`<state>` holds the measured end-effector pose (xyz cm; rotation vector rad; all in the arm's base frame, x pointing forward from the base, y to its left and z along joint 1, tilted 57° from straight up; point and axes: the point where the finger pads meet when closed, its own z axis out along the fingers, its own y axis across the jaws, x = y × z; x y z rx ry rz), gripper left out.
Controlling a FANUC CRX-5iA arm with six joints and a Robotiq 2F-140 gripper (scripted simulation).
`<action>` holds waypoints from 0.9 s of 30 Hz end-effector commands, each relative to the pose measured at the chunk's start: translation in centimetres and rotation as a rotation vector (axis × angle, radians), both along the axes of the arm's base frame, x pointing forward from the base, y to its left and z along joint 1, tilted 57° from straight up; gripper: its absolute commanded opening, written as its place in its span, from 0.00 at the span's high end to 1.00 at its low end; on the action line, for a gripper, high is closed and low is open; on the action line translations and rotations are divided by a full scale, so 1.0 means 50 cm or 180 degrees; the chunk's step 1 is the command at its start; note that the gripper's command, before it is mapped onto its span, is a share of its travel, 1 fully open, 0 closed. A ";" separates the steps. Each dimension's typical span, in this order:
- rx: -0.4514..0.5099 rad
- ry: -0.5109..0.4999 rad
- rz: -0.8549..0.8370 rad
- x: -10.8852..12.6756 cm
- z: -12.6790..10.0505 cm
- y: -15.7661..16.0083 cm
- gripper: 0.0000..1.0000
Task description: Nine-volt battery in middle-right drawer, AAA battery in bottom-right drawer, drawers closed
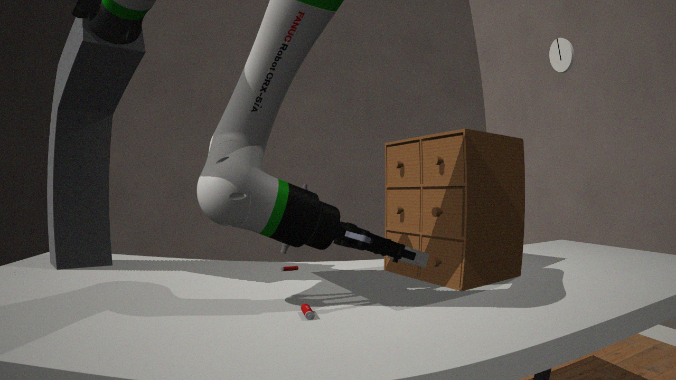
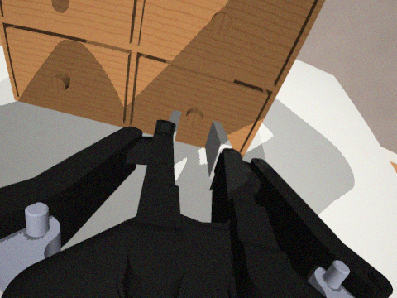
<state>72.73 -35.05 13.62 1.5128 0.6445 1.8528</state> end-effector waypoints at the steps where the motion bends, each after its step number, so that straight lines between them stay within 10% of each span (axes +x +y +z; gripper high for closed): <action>1: 0.0001 0.0000 0.0001 0.013 -0.004 -0.007 0.80; 27: 0.0001 0.0000 0.0001 0.024 -0.007 -0.013 0.80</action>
